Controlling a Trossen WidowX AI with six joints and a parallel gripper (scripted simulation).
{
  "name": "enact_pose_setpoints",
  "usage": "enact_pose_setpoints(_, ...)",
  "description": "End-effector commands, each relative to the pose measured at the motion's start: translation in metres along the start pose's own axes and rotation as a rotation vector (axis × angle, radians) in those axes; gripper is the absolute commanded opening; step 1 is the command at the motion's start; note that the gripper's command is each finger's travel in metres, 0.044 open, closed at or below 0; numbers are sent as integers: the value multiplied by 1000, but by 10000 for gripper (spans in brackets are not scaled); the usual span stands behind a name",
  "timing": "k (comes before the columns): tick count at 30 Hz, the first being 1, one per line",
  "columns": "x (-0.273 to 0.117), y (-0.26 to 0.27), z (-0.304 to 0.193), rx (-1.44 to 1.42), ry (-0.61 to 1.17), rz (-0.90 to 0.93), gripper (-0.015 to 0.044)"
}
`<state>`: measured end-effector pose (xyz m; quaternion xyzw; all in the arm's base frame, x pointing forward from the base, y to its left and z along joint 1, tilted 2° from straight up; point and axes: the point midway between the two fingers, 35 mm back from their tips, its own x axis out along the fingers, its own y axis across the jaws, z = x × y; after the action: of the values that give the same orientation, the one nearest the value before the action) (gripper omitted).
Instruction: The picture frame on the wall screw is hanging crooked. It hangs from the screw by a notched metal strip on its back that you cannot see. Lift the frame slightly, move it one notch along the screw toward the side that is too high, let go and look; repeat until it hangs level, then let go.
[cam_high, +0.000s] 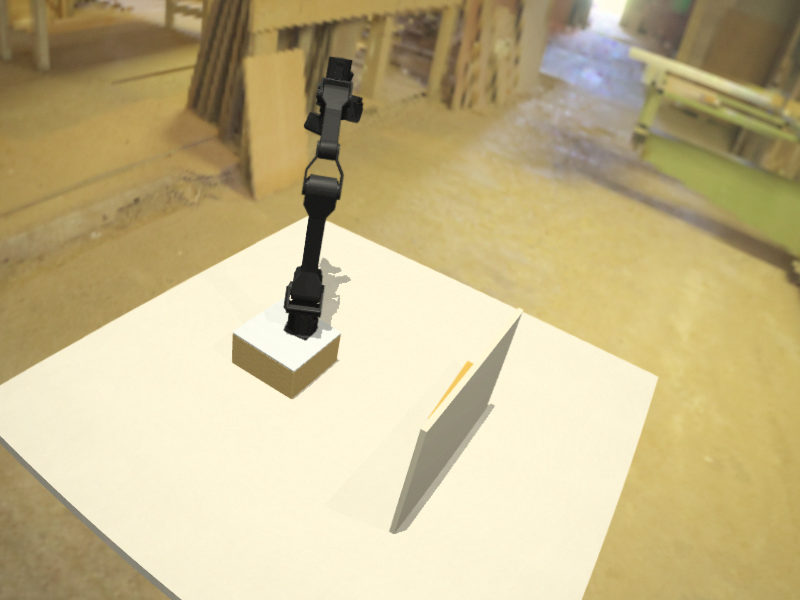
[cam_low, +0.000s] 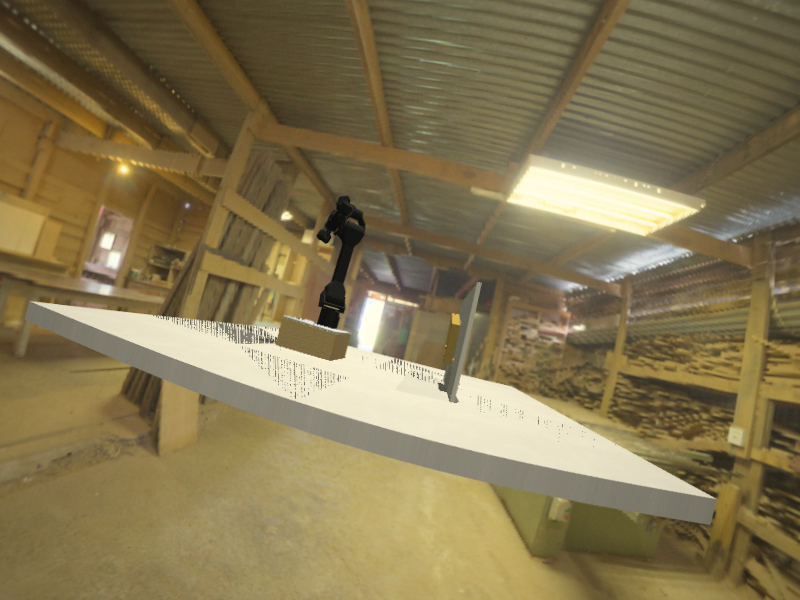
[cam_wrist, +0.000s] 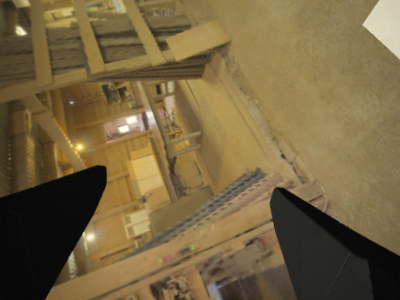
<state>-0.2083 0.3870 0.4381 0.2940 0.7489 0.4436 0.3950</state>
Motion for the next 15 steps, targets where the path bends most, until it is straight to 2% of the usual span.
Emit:
enact_pose_setpoints(1, -1, 1, 3, 2, -4, 3, 374)
enact_pose_setpoints(5, -19, 11, 57, 40, -95, 66, 269)
enact_pose_setpoints(6, -25, 13, 72, 50, -123, 84, 260)
enact_pose_setpoints(15, -108, 13, 200, 130, -385, 253, 260)
